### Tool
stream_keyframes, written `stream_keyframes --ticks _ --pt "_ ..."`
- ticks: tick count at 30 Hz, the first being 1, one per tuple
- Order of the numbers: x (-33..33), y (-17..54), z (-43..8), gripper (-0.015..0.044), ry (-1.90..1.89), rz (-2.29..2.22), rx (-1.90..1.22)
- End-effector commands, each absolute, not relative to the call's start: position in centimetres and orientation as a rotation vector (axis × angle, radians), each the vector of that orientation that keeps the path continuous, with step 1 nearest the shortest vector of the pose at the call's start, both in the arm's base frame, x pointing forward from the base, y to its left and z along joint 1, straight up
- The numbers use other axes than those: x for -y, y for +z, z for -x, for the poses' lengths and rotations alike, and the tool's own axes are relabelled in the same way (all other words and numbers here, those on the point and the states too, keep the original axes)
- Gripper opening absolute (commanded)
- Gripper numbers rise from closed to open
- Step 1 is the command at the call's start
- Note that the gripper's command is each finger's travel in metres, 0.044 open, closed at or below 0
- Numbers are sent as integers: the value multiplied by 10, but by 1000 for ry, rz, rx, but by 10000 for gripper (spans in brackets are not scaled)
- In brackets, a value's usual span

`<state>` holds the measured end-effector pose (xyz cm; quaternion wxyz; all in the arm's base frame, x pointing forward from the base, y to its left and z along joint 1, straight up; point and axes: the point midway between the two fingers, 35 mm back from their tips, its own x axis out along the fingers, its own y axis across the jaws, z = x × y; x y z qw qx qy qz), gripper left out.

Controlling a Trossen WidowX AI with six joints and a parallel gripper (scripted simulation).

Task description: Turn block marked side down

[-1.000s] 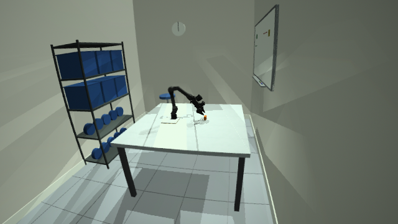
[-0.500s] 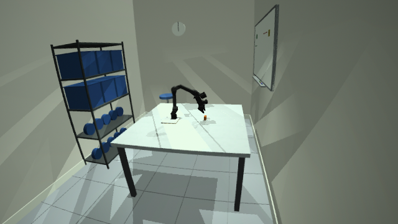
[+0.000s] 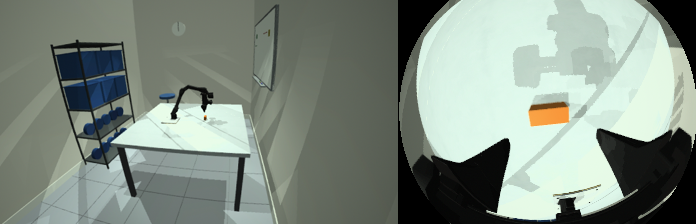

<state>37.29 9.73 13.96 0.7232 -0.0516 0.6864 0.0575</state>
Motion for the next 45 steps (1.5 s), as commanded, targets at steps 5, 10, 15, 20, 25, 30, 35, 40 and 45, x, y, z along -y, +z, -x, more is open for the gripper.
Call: stream_keyframes --ticks 5,10,15,20,25,30,35,40,45 --pt "-98 106 -374 440 133 114 -1531" --pt "-98 101 -374 440 133 114 -1531" --pt "-98 91 -375 440 133 114 -1531" --pt "-99 84 -375 440 133 114 -1531" --pt "-99 76 -376 440 133 114 -1531" --pt "-99 67 -376 440 133 114 -1531" --pt "-99 60 -376 440 133 114 -1531" --pt "-99 59 -376 361 133 114 -1531" --pt "-99 59 -376 289 133 114 -1531"
